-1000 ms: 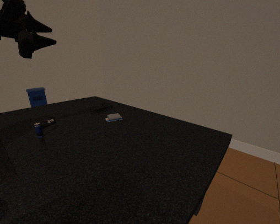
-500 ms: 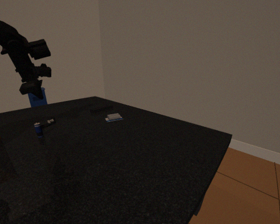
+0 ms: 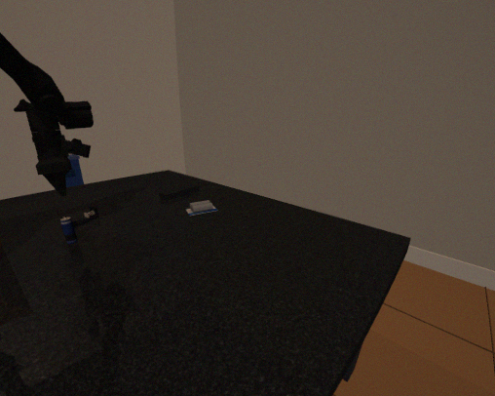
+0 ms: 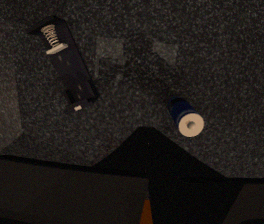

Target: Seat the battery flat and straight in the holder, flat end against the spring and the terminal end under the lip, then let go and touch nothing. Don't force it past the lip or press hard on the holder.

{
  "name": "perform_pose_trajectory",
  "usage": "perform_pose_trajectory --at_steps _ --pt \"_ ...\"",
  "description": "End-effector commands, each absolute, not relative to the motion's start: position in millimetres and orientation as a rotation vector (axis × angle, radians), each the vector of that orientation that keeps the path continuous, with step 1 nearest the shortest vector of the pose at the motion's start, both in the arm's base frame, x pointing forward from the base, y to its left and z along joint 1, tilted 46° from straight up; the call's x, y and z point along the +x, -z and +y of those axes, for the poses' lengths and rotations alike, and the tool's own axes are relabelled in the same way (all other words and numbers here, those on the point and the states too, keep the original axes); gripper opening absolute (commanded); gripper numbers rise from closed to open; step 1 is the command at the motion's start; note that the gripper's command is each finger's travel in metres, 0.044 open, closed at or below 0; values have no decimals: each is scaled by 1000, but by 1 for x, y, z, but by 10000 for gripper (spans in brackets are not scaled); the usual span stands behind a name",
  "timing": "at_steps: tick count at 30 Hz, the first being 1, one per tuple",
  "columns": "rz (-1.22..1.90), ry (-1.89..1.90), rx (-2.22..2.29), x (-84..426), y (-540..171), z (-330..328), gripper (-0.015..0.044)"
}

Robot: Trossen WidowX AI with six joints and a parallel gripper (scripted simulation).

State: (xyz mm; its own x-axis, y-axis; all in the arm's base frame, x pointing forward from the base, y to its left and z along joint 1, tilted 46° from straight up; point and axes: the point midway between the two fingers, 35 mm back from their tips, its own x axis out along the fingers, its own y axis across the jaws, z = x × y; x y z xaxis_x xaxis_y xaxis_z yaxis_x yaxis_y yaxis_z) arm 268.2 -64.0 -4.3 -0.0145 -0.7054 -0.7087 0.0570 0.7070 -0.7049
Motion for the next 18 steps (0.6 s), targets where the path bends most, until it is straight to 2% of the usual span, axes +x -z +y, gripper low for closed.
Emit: perform_pose_trajectory --at_steps 1,6,18 --pt "1503 666 -578 261 27 -87 0" --pt "1503 673 -583 256 49 -113 0" --pt "1503 672 -582 257 41 -122 0"
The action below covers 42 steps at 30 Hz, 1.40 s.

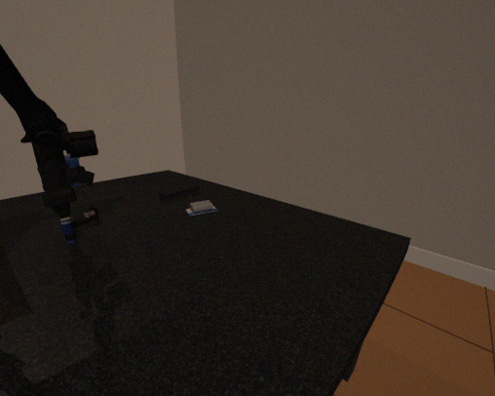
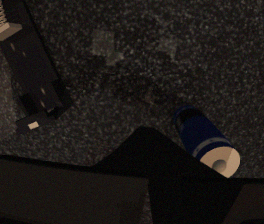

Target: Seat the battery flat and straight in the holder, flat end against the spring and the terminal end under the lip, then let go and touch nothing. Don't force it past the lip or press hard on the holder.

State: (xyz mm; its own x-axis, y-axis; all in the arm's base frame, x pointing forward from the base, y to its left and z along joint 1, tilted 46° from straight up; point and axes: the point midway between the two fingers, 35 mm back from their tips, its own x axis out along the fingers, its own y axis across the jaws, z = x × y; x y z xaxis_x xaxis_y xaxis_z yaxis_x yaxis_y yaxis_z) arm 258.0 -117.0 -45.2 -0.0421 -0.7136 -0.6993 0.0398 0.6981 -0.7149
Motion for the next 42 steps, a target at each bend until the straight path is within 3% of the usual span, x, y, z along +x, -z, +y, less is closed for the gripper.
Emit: perform_pose_trajectory --at_steps 1,35,42 --pt "1503 671 -582 257 40 -123 0" --pt "1502 675 -586 253 1 -160 0" --pt "1500 670 -580 259 -15 -139 0"
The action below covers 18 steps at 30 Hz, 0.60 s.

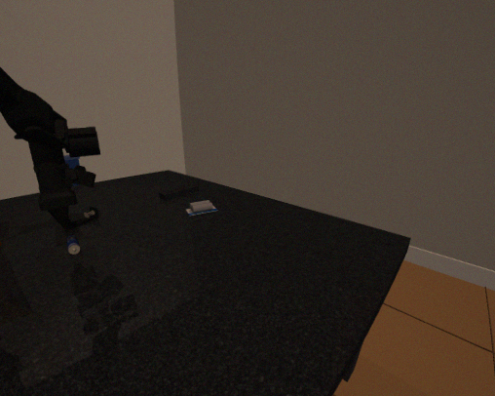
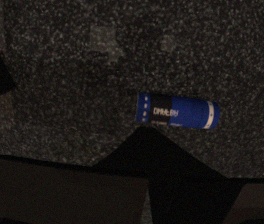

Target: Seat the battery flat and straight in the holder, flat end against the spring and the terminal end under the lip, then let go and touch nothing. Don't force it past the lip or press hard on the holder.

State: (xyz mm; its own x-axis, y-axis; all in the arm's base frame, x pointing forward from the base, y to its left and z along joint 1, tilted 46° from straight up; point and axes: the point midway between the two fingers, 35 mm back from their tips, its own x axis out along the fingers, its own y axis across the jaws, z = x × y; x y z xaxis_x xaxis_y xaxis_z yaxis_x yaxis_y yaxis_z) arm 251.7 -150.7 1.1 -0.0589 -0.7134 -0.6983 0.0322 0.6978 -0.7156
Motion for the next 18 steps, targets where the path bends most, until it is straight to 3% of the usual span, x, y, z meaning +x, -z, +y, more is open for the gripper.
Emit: perform_pose_trajectory --at_steps 1,7,18 --pt "1501 669 -579 259 -21 -133 0" --pt "1502 672 -583 257 -53 -103 0" --pt "1509 665 -586 256 -51 -103 0"
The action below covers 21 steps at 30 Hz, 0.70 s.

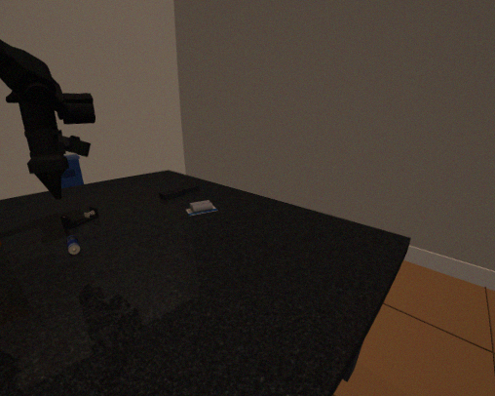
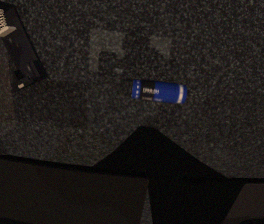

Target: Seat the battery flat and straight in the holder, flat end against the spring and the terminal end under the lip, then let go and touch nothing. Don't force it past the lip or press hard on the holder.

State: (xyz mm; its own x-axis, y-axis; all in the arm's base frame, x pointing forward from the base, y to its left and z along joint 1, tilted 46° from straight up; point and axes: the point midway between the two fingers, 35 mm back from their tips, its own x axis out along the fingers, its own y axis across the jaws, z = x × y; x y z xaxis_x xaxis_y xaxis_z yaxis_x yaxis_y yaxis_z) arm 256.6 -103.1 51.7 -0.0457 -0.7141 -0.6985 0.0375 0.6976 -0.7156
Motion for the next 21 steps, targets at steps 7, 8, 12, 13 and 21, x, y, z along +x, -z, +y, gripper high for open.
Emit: perform_pose_trajectory --at_steps 7,8,12,13,21 --pt "1636 399 -847 257 -44 -116 157" --pt "1661 336 -906 258 -42 -119 184" --pt "1742 72 -1140 257 -36 -131 239" --pt "1758 3 -1198 257 -35 -134 239" --pt "1820 -588 -1644 254 -24 -159 239"
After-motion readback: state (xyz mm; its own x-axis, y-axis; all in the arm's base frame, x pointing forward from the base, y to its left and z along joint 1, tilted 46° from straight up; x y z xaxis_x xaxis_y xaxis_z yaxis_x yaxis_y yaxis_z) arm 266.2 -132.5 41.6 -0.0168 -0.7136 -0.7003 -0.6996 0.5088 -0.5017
